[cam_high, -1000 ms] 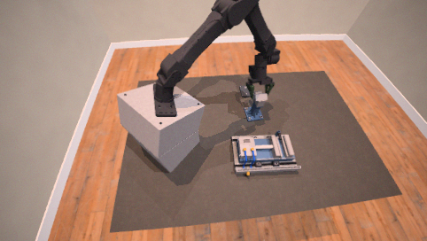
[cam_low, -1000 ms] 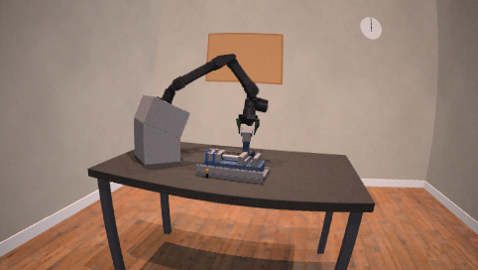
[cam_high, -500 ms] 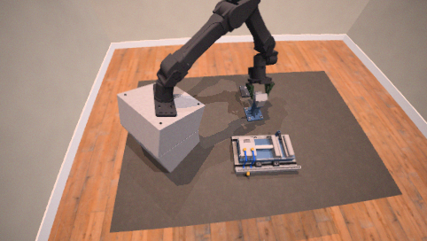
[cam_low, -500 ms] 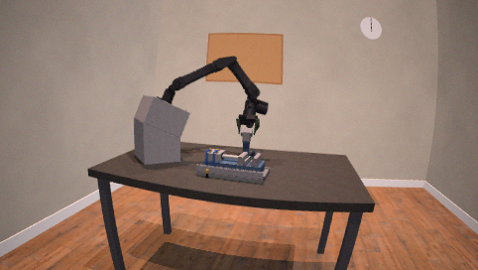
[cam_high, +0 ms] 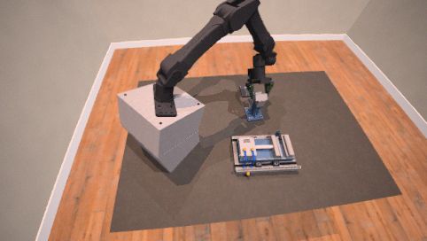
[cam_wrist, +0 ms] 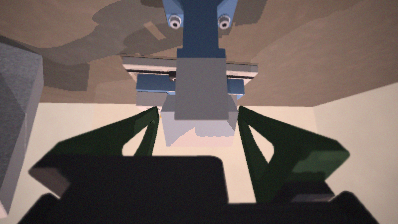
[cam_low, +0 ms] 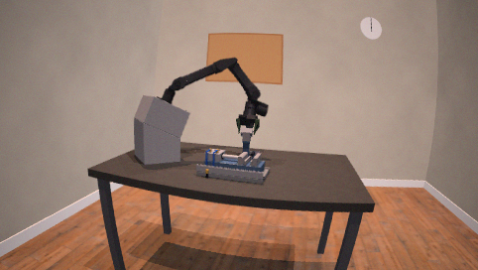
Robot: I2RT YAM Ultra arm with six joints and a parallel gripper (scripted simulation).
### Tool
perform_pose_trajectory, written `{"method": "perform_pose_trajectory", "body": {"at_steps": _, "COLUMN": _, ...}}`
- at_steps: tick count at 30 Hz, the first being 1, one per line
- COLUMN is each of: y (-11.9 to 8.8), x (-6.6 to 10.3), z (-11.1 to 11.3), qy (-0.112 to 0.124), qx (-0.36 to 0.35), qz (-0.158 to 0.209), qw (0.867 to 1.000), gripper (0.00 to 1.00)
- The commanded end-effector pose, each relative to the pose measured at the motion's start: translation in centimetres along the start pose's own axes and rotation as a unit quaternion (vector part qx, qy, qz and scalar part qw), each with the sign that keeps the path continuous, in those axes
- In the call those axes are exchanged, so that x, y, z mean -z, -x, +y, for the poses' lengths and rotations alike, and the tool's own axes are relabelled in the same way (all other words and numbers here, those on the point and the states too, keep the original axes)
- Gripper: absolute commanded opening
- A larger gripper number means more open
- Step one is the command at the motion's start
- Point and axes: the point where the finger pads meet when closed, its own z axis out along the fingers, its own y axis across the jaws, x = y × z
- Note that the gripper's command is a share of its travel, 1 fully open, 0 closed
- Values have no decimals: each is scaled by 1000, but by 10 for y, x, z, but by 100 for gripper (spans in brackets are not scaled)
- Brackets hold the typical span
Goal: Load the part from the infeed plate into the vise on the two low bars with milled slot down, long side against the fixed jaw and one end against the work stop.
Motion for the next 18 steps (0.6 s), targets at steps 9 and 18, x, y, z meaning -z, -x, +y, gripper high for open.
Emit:
{"method": "perform_pose_trajectory", "body": {"at_steps": 9, "y": -5, "x": 4, "z": -6, "qy": -4, "qx": -8, "qz": 21, "qw": 1000, "gripper": 81}}
{"method": "perform_pose_trajectory", "body": {"at_steps": 18, "y": -4, "x": 4, "z": -5, "qy": -4, "qx": -6, "qz": 28, "qw": 1000, "gripper": 81}}
